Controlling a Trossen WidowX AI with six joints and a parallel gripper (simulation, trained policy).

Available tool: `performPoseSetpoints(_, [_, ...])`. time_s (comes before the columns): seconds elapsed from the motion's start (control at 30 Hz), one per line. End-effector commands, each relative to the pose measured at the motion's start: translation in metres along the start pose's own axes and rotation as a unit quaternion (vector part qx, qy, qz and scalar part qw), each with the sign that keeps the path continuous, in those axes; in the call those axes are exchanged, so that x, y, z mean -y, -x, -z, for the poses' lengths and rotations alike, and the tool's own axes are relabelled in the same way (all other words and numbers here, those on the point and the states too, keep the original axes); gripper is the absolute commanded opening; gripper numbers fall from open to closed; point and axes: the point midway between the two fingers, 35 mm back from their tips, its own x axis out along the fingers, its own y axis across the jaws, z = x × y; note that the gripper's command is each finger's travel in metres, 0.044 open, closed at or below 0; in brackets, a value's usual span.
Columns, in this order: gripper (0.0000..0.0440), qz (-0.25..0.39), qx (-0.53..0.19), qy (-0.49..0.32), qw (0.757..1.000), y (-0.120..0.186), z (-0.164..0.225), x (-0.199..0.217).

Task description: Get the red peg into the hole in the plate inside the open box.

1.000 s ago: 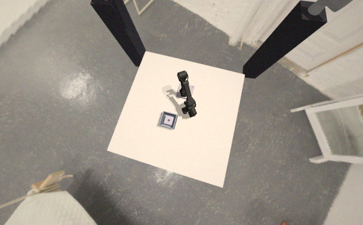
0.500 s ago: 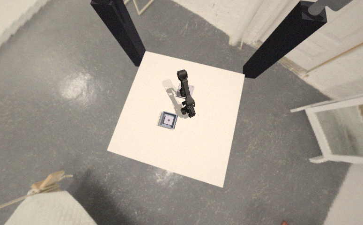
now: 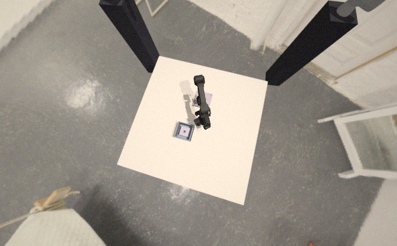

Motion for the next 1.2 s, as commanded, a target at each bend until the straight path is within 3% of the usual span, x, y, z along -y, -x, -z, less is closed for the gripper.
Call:
performPoseSetpoints(0.0, [0.0000, -0.001, 0.014, 0.002, 1.000, 0.008, -0.015, -0.001])
performPoseSetpoints(0.53, [0.0000, 0.012, 0.045, -0.042, 0.998, 0.009, -0.088, 0.012])
performPoseSetpoints(1.17, [0.0003, 0.021, 0.054, -0.095, 0.994, -0.024, -0.154, 0.028])
